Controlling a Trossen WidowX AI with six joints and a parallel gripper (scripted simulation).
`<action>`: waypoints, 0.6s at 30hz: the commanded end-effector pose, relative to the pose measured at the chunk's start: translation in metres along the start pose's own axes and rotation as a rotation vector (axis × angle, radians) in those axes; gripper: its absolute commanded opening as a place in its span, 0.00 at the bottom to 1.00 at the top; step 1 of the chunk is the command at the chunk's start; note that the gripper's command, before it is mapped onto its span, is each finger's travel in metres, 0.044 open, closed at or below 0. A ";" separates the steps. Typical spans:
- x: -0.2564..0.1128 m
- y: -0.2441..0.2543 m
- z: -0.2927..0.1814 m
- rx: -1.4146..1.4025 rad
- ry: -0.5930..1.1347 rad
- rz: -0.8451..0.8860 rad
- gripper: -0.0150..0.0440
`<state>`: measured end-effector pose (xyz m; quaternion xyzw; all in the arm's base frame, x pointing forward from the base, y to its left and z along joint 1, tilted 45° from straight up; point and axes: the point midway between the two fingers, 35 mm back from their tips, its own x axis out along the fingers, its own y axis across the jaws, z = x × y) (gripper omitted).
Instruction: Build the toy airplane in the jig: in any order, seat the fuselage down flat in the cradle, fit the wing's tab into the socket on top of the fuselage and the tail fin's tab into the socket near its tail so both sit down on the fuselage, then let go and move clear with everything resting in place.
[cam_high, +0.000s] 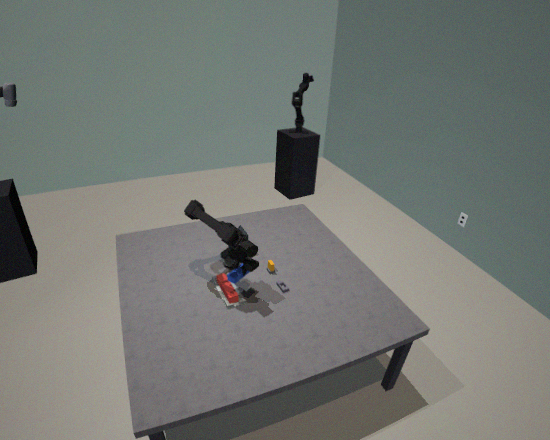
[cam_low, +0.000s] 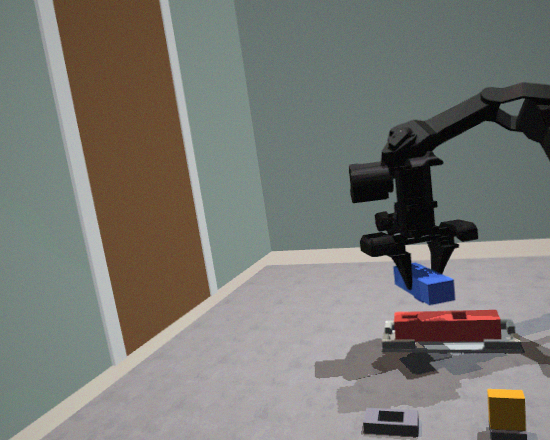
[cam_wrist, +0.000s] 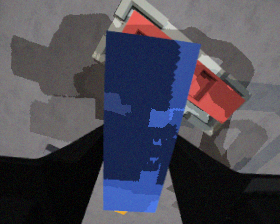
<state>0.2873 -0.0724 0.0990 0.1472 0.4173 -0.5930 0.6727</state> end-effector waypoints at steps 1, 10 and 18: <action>0.002 -0.012 0.006 0.075 -0.007 0.002 0.25; 0.008 -0.038 0.015 0.231 -0.016 -0.003 0.25; 0.014 -0.062 0.021 0.370 -0.026 -0.009 0.25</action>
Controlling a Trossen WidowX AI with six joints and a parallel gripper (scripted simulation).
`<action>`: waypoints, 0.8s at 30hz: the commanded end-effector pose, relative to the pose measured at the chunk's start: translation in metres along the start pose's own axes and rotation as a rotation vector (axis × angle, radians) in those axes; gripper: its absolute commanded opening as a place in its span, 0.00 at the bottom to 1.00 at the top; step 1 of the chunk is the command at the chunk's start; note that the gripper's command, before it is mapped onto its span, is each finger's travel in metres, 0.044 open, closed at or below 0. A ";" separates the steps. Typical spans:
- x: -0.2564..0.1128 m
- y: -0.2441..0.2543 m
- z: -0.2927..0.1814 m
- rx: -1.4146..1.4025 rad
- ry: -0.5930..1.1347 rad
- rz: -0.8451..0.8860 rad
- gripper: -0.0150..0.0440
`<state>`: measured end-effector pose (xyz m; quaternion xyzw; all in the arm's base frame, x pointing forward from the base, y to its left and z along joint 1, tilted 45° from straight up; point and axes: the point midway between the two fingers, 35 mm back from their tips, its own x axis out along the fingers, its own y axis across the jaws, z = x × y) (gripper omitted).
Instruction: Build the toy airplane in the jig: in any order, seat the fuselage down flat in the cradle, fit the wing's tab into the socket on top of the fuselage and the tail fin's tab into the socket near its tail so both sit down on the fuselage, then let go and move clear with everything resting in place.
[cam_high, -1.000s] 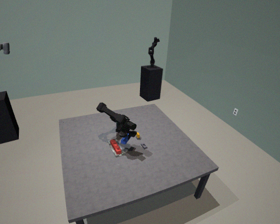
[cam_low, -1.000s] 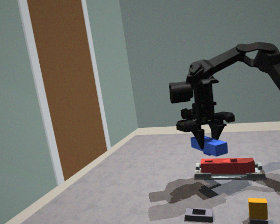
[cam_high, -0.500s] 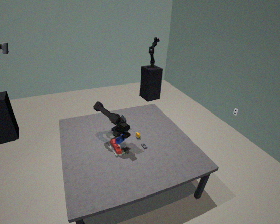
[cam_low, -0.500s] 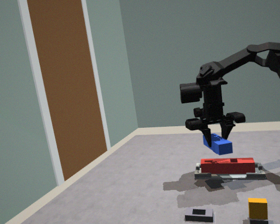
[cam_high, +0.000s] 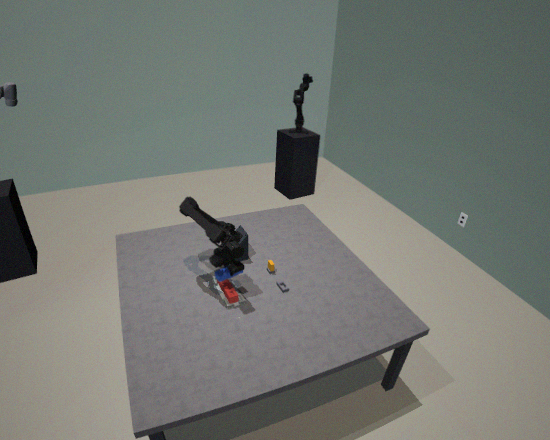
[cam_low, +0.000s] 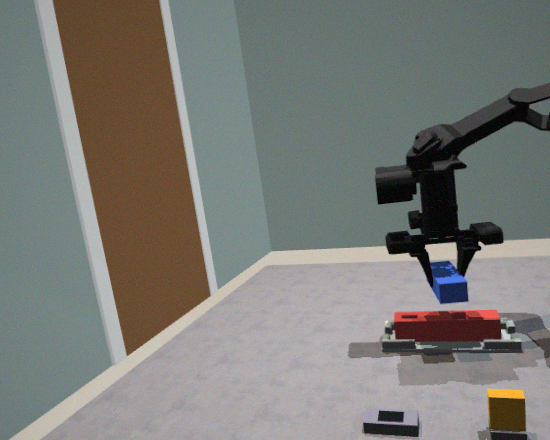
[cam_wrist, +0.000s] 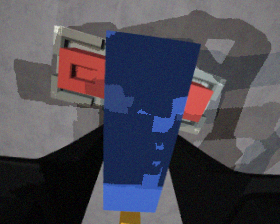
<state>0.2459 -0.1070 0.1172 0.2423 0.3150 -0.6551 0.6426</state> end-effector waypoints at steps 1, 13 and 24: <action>0.002 -0.011 0.006 0.076 -0.009 0.001 0.25; 0.006 -0.022 0.012 0.152 -0.016 -0.002 0.52; 0.006 -0.022 0.012 0.152 -0.016 -0.002 0.59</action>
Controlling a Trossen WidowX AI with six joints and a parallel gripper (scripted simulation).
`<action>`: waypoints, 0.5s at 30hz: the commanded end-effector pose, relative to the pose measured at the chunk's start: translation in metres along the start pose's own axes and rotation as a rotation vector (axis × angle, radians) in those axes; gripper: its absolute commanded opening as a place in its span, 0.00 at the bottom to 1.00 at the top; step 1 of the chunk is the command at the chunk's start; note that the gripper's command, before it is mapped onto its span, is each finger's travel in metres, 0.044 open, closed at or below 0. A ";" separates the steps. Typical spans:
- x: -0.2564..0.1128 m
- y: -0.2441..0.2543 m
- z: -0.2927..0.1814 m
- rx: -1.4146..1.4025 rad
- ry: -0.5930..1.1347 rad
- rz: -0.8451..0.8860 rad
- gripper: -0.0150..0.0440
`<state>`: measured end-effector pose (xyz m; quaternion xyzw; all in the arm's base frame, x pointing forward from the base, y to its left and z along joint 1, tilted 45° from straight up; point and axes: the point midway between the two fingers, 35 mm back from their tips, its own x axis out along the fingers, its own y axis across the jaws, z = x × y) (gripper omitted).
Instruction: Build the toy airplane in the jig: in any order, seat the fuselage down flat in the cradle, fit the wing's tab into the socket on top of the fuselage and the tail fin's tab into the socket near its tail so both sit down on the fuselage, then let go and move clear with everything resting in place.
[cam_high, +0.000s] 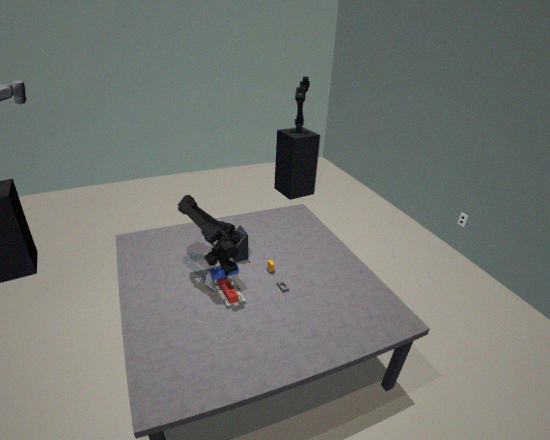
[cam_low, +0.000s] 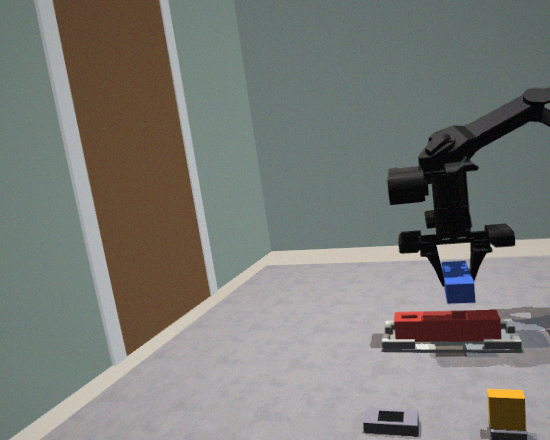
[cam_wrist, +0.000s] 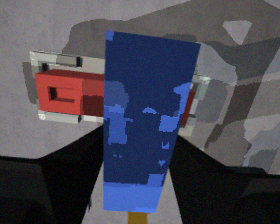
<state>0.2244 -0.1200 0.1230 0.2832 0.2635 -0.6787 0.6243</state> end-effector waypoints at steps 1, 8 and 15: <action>0.000 0.000 0.001 0.009 -0.003 0.002 0.59; 0.006 0.001 0.000 0.009 -0.003 0.002 0.59; 0.017 0.001 0.001 0.009 -0.002 0.002 0.59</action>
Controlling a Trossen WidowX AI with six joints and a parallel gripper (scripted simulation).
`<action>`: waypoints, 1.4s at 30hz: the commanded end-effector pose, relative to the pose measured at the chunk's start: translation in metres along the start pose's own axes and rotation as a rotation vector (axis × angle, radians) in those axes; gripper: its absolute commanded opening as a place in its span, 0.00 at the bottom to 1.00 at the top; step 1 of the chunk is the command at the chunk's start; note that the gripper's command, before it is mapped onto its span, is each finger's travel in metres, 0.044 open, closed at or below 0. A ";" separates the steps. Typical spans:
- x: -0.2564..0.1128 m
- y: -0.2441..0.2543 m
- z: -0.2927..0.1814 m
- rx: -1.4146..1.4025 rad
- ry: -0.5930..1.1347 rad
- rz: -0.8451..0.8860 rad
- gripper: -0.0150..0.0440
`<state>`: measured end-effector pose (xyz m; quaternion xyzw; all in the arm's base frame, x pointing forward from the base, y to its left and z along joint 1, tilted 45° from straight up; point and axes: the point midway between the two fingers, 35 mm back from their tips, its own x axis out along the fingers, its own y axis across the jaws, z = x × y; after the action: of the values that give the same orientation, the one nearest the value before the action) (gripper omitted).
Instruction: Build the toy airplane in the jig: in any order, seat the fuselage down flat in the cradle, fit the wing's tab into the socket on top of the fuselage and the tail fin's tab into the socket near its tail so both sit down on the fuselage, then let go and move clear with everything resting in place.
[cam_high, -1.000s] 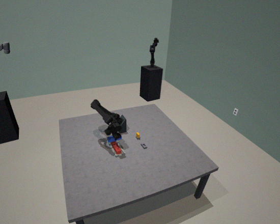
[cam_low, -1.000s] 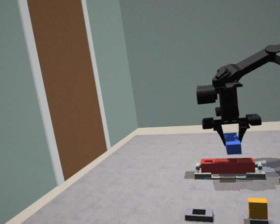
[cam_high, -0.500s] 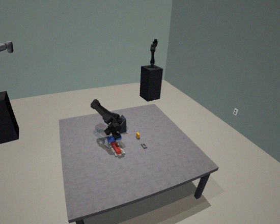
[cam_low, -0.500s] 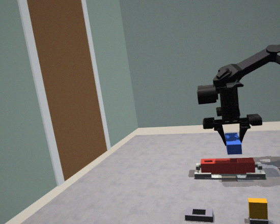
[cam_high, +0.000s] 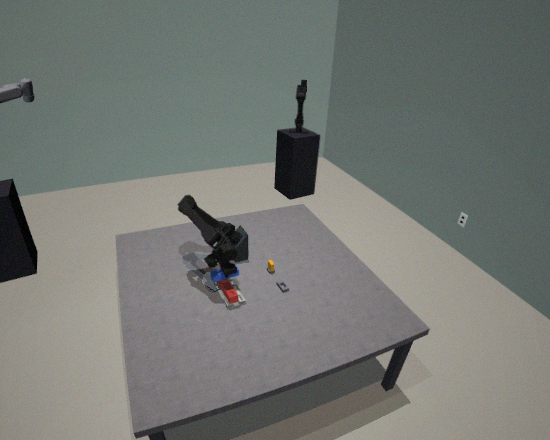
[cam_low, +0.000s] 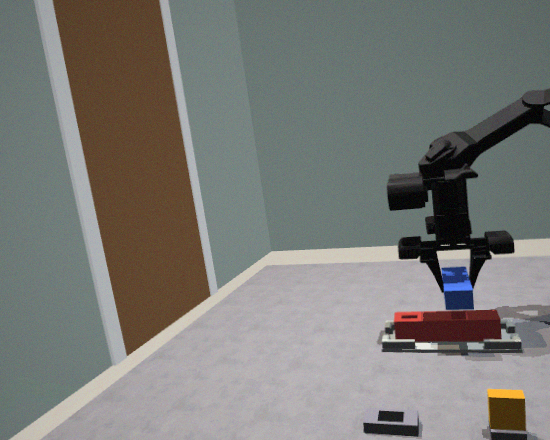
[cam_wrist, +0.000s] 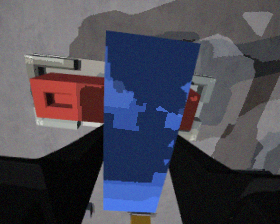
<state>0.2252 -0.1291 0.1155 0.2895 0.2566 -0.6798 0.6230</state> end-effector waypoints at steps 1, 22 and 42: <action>0.007 -0.001 -0.001 -0.010 -0.002 -0.002 0.59; 0.026 -0.001 0.001 0.000 -0.005 -0.002 0.54; 0.026 -0.001 0.001 0.000 -0.005 -0.002 0.93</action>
<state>0.2225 -0.1483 0.0973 0.2872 0.2560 -0.6810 0.6231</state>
